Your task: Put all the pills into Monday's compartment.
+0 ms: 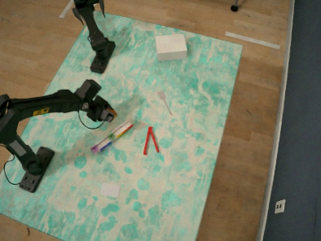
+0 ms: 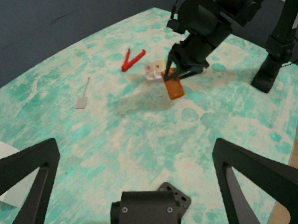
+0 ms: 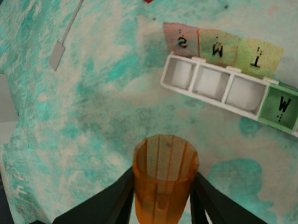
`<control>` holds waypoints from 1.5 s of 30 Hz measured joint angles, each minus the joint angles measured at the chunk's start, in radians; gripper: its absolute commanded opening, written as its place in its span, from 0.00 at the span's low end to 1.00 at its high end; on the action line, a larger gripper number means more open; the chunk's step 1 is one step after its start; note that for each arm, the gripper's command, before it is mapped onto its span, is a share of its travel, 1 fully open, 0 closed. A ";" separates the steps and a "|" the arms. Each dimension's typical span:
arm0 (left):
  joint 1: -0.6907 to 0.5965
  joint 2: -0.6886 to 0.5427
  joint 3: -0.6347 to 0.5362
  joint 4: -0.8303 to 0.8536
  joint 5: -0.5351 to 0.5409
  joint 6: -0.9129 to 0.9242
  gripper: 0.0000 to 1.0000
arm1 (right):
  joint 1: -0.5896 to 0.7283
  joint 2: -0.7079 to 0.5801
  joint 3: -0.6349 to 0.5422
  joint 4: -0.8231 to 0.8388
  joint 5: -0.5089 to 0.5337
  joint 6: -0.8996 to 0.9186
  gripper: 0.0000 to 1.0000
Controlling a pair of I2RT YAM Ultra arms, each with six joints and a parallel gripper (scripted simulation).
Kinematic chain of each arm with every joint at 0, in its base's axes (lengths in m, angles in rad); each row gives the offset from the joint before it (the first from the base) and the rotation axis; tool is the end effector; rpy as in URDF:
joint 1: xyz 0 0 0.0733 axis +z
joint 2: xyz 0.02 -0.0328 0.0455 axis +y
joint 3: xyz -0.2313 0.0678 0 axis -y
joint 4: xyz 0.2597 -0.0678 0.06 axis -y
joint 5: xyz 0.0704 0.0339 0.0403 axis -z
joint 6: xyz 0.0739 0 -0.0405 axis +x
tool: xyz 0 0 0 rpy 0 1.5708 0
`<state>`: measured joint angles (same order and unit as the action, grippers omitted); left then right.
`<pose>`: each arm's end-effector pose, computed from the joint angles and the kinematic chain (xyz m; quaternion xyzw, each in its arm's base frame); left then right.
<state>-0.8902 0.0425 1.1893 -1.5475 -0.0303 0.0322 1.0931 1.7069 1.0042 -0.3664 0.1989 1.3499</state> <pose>-0.0139 0.0224 0.3336 0.3635 0.7502 -0.2182 0.5074 0.1761 0.3107 0.1006 0.1479 0.9528 0.1992 0.1749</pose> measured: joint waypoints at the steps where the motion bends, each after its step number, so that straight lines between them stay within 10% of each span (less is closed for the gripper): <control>1: 0.000 0.000 0.000 0.000 0.000 0.000 1.00 | -0.008 0.000 0.000 0.000 -0.018 -0.004 0.36; 45: 0.000 0.000 0.000 0.000 0.000 0.000 1.00 | -0.304 0.053 0.039 -0.036 -0.477 -0.077 0.36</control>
<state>-0.8902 0.0425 1.1893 -1.5475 -0.0303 0.0322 0.7891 1.7596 1.0435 -0.4026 -0.2779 1.2728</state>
